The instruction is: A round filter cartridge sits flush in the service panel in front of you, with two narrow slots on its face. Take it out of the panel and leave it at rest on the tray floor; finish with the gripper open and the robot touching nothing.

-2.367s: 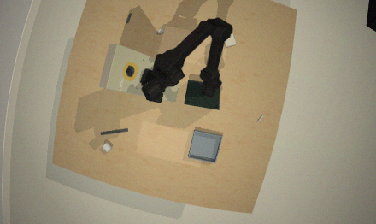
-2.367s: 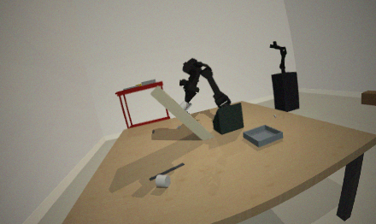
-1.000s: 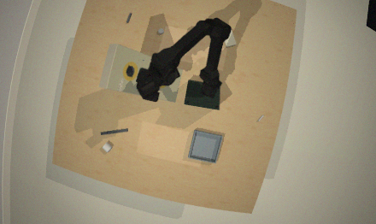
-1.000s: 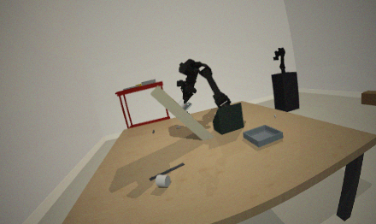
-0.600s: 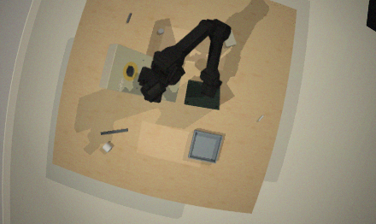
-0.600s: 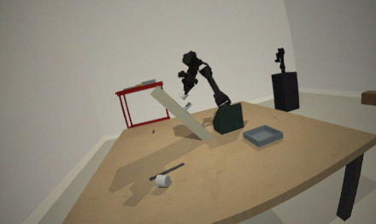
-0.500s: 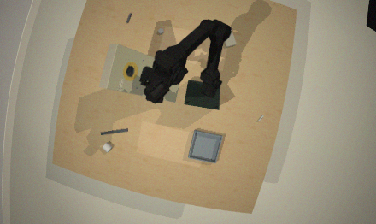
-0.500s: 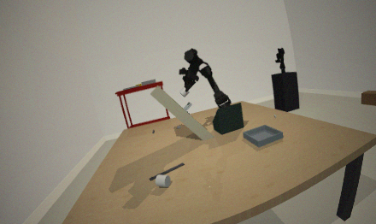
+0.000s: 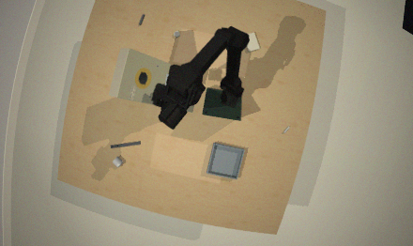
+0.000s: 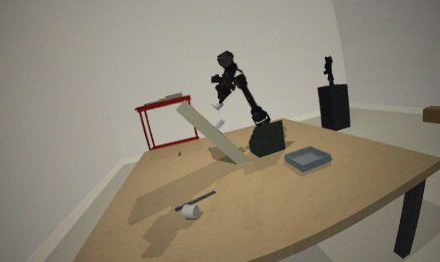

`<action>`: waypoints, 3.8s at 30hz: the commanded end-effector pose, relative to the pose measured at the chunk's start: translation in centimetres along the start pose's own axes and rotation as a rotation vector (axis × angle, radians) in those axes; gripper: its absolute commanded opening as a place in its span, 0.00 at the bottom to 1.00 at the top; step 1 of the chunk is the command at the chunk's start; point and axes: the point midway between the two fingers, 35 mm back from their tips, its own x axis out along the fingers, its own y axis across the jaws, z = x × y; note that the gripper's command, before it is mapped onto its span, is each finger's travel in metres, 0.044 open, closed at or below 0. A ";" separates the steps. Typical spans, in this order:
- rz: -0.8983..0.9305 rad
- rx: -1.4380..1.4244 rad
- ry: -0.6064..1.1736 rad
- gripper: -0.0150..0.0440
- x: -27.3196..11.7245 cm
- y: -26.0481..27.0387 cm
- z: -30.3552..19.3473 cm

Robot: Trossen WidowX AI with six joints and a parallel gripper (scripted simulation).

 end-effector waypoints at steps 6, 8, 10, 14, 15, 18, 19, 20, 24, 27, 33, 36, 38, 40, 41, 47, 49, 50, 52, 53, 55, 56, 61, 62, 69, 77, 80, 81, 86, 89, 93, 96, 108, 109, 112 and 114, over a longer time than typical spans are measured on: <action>-0.016 0.013 0.015 0.25 0.6 4.1 0.1; -0.021 0.014 0.020 0.25 0.9 5.0 0.0; -0.025 0.014 0.023 0.25 1.0 5.6 0.0; 0.021 -0.077 0.041 0.25 0.9 5.9 -1.0; 0.040 -0.111 0.048 0.25 0.8 6.6 -1.4; 0.099 -0.213 0.065 0.25 0.7 8.5 -2.6; 0.120 -0.247 0.070 0.25 0.6 9.1 -3.0; 0.141 -0.282 0.074 0.25 0.6 9.8 -3.5; 0.226 -0.422 0.083 0.25 0.2 12.2 -5.2; 0.292 -0.530 0.083 0.25 -0.1 14.0 -6.6; 0.429 -0.748 0.065 0.25 -0.8 17.4 -9.4; 0.500 -0.858 0.047 0.25 -1.3 18.9 -10.9; 0.543 -0.925 0.033 0.25 -1.6 19.8 -11.8; 0.558 -0.950 0.027 0.25 -1.7 20.1 -12.1; 0.558 -0.950 0.027 0.25 -1.7 20.1 -12.1; 0.563 -0.956 0.026 0.25 -1.7 20.2 -12.3; 0.576 -0.974 0.023 0.25 -1.6 20.5 -12.9; 0.586 -0.988 0.020 0.25 -1.6 20.7 -13.4; 0.612 -1.023 0.014 0.25 -1.5 21.2 -14.6; 0.625 -1.042 0.011 0.25 -1.5 21.5 -15.3; 0.651 -1.080 0.006 0.25 -1.4 22.0 -16.7; 0.663 -1.099 0.006 0.25 -1.3 22.2 -17.5; 0.723 -1.192 0.008 0.25 -0.8 23.1 -21.6; 0.734 -1.211 0.009 0.25 -0.7 23.2 -22.4; 0.812 -1.345 0.016 0.25 0.3 23.4 -28.0; 0.888 -1.487 0.028 0.25 1.7 22.4 -33.4; 0.890 -1.490 0.029 0.25 1.8 22.3 -33.5; 0.890 -1.490 0.029 0.25 1.8 22.3 -33.5; 0.890 -1.490 0.029 0.25 3.4 22.6 -34.5; 0.890 -1.490 0.029 0.25 4.8 22.6 -35.4; 0.890 -1.490 0.029 0.25 6.6 22.5 -36.5; 0.890 -1.490 0.029 0.25 7.9 22.3 -37.3; 0.878 -1.499 0.035 0.61 8.0 22.1 -37.2; 0.878 -1.499 0.035 0.65 8.0 22.1 -37.2; 0.878 -1.499 0.035 0.79 8.0 22.1 -37.2; 0.878 -1.499 0.035 0.88 8.0 22.1 -37.2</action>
